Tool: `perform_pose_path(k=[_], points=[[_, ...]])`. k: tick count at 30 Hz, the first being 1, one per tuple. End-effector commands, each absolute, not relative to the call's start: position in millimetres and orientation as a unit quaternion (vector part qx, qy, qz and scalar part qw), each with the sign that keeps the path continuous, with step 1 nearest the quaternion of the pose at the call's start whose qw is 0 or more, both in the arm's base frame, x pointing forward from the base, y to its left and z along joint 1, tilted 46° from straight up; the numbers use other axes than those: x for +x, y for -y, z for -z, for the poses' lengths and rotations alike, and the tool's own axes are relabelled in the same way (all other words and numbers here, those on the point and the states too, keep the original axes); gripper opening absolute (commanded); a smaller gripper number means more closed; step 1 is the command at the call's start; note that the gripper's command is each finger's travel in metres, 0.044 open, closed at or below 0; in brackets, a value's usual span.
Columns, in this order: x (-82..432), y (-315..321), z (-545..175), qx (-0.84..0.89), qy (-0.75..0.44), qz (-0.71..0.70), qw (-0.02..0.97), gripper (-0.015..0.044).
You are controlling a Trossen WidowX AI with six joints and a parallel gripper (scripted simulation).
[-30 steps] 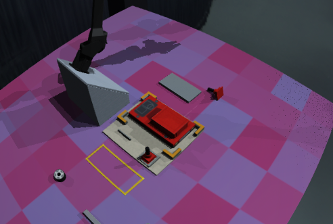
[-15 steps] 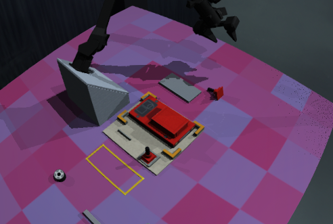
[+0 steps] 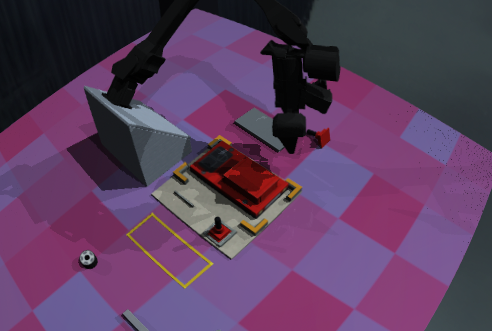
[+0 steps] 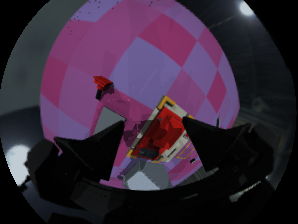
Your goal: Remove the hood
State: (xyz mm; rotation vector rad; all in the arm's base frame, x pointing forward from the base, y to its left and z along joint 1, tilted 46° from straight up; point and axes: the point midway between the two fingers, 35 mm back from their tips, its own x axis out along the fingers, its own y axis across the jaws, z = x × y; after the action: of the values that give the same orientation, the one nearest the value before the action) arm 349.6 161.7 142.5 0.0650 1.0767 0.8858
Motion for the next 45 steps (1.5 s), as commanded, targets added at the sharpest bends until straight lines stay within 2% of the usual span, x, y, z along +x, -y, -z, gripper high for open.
perform_pose_path(k=[1, 5, 45], points=[[339, -118, -95, 0.174, -0.601, -0.333, 0.705, 0.0440], [329, -91, -71, 0.269, -0.648, -0.280, 0.656, 0.0440], [330, -111, -50, 0.269, -0.648, -0.280, 0.656, 0.0440]])
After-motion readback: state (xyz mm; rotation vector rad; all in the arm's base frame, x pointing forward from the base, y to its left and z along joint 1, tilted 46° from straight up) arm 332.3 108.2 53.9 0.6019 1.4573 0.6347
